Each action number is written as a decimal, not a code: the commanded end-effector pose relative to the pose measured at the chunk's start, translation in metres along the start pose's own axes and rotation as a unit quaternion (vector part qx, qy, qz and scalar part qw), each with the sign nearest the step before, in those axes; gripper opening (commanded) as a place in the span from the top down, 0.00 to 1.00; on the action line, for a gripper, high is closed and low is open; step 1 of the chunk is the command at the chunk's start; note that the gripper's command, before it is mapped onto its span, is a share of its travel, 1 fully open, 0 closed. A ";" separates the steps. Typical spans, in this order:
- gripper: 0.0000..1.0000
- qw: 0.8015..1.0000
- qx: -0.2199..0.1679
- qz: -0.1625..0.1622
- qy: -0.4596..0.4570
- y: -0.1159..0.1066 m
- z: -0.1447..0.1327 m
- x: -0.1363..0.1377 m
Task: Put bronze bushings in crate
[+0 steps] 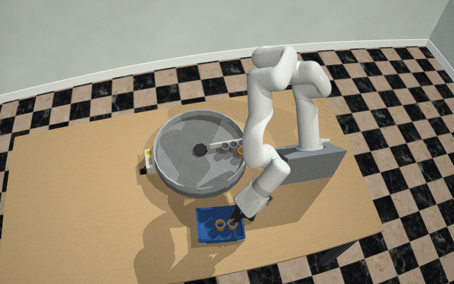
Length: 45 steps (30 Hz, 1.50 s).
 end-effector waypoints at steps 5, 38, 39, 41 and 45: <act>0.90 1.000 -0.001 0.000 0.000 -0.001 -0.002 -0.001; 0.90 0.996 0.059 -0.014 -0.062 -0.008 0.010 -0.047; 0.90 0.996 0.059 -0.014 -0.062 -0.008 0.010 -0.047; 0.90 0.996 0.063 -0.016 -0.066 -0.009 0.011 -0.051; 0.90 0.993 0.080 -0.025 -0.085 -0.012 0.016 -0.064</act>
Point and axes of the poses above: the point where the finger pads meet when closed, its own y axis out along the fingers, its own x axis across the jaws, z = x × y, the point moved 7 cm from there along -y, back along the fingers, and after that the axes turned 12 degrees about -y, right-handed, at the moved point
